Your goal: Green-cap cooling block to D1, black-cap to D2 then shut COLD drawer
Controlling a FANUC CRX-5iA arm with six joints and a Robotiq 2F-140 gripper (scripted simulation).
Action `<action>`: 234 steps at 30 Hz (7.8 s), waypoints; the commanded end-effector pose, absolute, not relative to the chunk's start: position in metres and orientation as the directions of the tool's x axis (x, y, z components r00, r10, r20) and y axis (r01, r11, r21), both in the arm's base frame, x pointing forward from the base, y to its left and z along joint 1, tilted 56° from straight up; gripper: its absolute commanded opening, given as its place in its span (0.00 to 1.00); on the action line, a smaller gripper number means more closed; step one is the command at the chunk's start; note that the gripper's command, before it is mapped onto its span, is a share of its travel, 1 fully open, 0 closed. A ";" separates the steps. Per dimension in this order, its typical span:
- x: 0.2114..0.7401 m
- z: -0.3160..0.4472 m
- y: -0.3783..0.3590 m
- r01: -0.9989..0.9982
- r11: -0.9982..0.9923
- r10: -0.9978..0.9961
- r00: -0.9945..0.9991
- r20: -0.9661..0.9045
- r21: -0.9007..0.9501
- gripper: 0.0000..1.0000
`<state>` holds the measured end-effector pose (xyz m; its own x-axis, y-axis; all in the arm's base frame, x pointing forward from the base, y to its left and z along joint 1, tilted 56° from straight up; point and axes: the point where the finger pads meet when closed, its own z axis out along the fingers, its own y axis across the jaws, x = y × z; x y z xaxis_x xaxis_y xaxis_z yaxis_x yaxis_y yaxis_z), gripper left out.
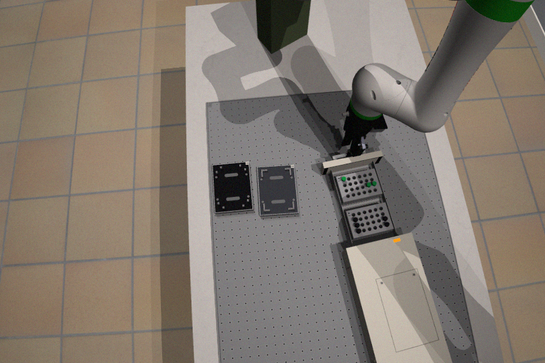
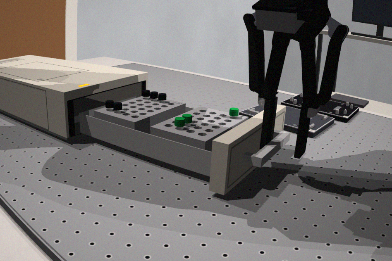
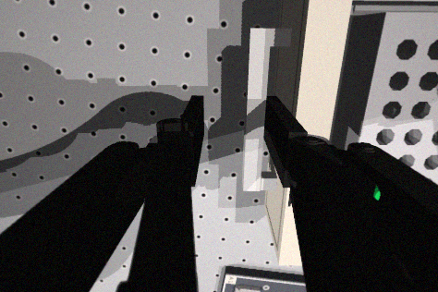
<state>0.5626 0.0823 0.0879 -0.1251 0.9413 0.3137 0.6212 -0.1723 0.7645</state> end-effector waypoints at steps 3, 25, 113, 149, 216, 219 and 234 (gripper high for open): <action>0.562 0.088 0.082 0.621 -0.172 0.941 -0.125 0.314 0.765 0.34; 0.562 0.088 0.082 0.621 -0.172 0.941 -0.125 0.314 0.765 0.34; 0.492 0.141 0.055 0.621 -0.173 0.941 -0.125 0.314 0.764 0.34; 0.527 0.208 0.037 0.621 -0.172 0.941 -0.125 0.314 0.765 0.66; 0.636 0.330 0.011 0.620 -0.172 0.941 -0.125 0.314 0.765 0.66; 0.639 0.327 0.012 0.620 -0.172 0.941 -0.125 0.314 0.765 0.66; 0.651 0.316 0.017 0.620 -0.172 0.941 -0.125 0.314 0.765 0.66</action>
